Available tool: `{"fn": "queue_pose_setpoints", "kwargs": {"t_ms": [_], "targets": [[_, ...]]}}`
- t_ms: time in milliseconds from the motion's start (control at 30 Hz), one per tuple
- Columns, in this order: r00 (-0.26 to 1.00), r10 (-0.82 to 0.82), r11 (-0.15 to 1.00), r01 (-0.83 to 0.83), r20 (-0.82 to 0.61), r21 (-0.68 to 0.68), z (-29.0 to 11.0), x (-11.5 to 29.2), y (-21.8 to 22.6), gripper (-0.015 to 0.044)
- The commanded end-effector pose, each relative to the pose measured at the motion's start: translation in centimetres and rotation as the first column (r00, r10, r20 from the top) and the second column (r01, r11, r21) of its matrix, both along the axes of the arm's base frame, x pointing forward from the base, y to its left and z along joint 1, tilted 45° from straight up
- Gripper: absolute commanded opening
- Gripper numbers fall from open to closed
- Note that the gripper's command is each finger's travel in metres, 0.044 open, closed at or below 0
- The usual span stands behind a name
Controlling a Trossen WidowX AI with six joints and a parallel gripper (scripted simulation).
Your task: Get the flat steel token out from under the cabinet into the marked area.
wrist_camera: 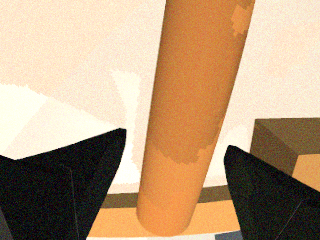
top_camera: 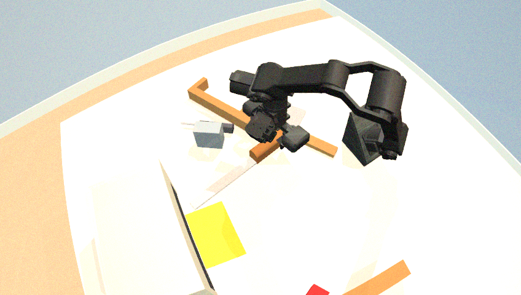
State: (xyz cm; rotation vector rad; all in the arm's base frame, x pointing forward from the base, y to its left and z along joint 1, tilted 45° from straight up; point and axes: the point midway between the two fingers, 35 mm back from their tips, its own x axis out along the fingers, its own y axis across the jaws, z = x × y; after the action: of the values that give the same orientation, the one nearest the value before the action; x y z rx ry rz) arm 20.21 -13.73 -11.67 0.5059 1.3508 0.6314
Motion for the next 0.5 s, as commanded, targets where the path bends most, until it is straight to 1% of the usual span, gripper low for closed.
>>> {"fn": "queue_pose_setpoints", "kwargs": {"t_ms": [0, 33, 167, 467], "targets": [[1.0, -0.001, 1.0, 0.001, 0.001, 0.003, -0.14, -0.1, 0.22, 0.027], [1.0, -0.002, 1.0, 0.002, 0.001, 0.003, -0.19, -0.14, 0.27, 0.027], [1.0, 0.0, 1.0, 0.0, 0.001, -0.001, -0.08, -0.03, 0.04, 0.0165], [1.0, 0.0, 1.0, 0.0, 0.001, -0.001, -0.08, -0.03, 0.04, 0.0105]]}}
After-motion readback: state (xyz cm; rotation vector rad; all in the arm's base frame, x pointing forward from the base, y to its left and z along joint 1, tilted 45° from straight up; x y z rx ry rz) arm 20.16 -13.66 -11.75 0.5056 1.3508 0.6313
